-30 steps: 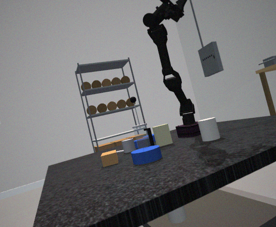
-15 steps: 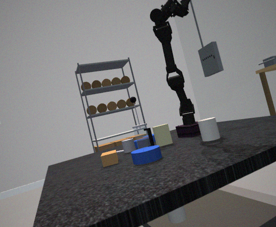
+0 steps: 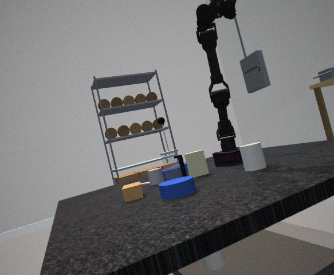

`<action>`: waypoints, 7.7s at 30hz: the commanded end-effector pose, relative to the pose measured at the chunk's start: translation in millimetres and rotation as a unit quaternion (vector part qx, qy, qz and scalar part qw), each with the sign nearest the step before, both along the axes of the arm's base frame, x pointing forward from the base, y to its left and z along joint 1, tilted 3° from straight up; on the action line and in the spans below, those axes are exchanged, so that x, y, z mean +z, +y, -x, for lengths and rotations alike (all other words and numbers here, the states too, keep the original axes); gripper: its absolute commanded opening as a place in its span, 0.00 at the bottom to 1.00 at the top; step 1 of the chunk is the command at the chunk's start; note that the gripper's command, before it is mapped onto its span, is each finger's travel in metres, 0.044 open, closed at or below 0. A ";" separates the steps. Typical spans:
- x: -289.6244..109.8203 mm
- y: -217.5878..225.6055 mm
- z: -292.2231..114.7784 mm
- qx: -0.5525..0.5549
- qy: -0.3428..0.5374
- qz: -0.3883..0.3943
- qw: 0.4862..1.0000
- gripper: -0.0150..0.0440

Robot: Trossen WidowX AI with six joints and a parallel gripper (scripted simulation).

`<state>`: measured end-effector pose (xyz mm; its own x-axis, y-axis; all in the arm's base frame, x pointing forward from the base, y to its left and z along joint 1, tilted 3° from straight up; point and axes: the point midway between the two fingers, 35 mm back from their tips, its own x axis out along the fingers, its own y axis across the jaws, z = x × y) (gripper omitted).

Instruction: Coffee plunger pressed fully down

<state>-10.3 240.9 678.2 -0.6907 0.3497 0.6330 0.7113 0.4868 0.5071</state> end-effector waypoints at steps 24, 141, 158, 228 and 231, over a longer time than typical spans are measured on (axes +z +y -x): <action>-1.2 -329.3 28.2 0.297 0.217 -0.457 0.810 1.00; -452.4 -98.1 -351.3 0.319 0.921 -0.215 -0.064 0.47; -480.0 -94.4 -356.2 0.319 0.921 -0.215 -0.064 0.47; -547.2 -77.1 -377.3 0.320 0.921 -0.215 -0.064 0.47; -547.0 -76.9 -377.8 0.320 0.921 -0.215 -0.064 0.47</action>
<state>368.6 163.9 144.4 0.8045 0.3974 -0.4414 -0.4222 0.9053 0.0455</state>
